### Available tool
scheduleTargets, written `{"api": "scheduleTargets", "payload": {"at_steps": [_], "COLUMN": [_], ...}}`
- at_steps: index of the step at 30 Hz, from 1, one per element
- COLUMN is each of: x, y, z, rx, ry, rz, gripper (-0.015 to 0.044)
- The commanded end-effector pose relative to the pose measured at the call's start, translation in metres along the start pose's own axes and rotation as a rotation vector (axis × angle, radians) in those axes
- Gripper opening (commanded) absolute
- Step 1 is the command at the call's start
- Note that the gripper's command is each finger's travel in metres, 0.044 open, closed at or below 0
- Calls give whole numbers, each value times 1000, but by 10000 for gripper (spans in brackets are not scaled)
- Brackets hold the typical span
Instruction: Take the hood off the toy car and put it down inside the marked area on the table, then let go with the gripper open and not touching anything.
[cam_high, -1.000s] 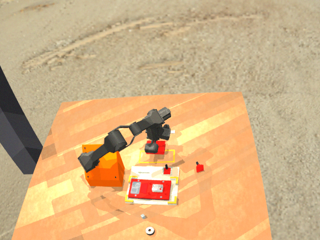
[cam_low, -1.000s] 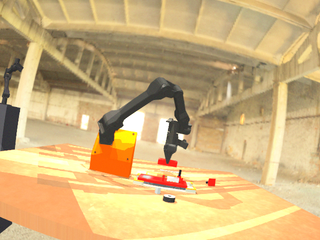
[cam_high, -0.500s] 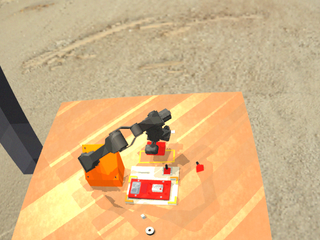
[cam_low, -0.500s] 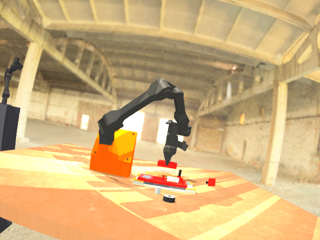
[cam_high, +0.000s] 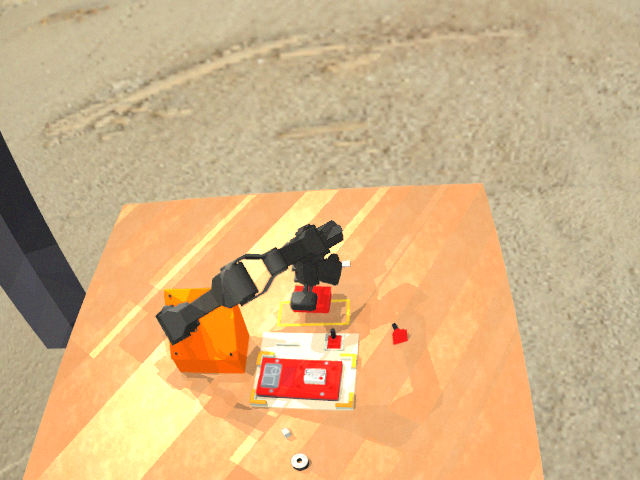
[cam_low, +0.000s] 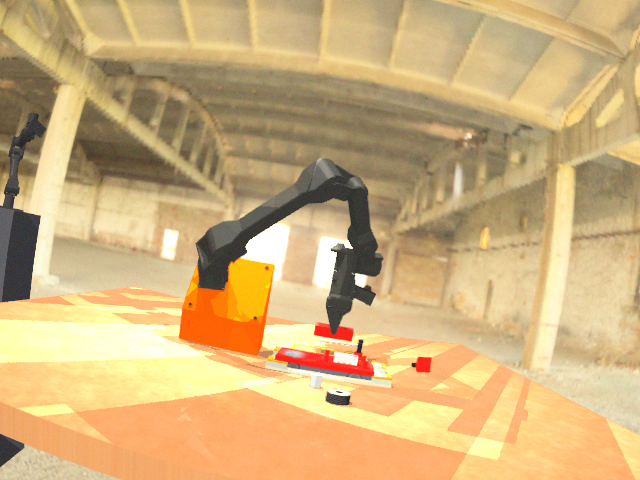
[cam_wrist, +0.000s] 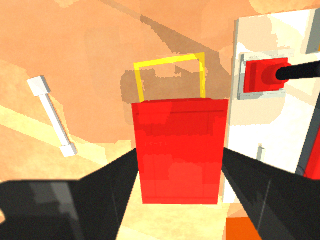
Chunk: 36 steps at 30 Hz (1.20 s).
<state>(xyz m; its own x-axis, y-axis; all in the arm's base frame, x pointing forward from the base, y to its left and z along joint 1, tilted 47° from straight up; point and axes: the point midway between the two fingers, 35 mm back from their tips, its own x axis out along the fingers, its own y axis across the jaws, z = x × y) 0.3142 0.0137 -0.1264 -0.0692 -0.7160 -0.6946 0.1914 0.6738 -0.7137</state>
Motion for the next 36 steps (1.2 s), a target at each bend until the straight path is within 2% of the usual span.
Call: {"api": "scheduleTargets", "payload": {"at_steps": [1, 36], "x": [3, 24], "y": [0, -2], "z": [0, -2], "rx": [-4, -3], "ry": [-2, -2], "rz": [-3, -6], "gripper": [0, 0]}}
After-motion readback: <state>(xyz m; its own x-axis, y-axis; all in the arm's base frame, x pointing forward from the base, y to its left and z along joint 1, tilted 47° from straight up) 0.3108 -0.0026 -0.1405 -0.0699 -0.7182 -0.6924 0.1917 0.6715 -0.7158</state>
